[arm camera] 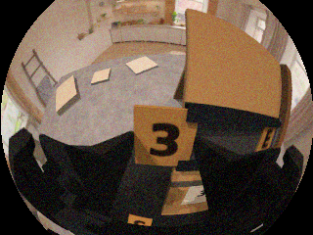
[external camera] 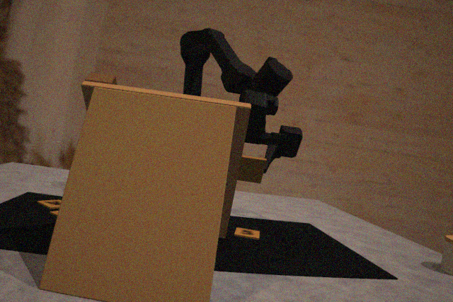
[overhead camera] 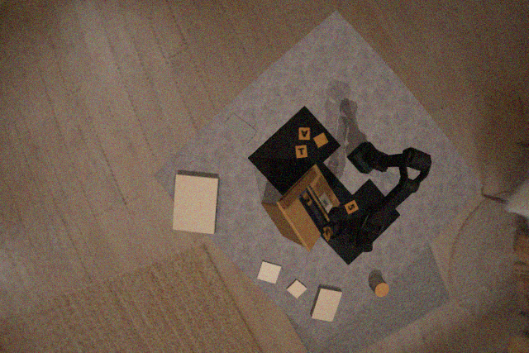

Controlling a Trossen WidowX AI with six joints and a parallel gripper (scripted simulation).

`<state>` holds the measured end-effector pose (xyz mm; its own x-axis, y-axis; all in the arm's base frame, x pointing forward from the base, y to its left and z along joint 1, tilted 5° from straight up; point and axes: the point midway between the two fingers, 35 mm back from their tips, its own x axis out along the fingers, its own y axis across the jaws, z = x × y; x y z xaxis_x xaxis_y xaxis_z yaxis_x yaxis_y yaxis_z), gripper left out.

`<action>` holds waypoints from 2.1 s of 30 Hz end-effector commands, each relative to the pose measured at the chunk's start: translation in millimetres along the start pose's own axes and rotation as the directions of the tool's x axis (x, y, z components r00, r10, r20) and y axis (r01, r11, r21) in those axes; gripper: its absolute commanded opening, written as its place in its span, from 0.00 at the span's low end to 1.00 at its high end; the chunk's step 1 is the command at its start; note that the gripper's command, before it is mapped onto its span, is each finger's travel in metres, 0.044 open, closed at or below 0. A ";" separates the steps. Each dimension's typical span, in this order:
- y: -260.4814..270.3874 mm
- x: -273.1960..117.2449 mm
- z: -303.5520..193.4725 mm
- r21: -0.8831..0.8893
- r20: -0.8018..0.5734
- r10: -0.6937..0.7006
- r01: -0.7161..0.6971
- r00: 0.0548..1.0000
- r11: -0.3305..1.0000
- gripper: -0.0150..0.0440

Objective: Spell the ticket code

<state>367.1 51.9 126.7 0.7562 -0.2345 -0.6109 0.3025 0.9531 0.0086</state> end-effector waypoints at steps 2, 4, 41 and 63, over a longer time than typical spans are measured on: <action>-2.7 -0.1 -0.6 -0.004 -0.001 0.004 -0.004 1.000 1.000 0.25; -3.7 -0.1 -0.6 -0.004 -0.001 0.004 -0.004 1.000 1.000 0.25; -22.3 0.0 -0.3 -0.005 -0.001 0.003 -0.003 1.000 1.000 0.25; -32.9 0.1 -0.2 -0.006 -0.001 0.002 -0.002 1.000 1.000 0.25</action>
<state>357.7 21.6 126.6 0.7555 -0.2363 -0.6110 0.3027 0.9531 0.0056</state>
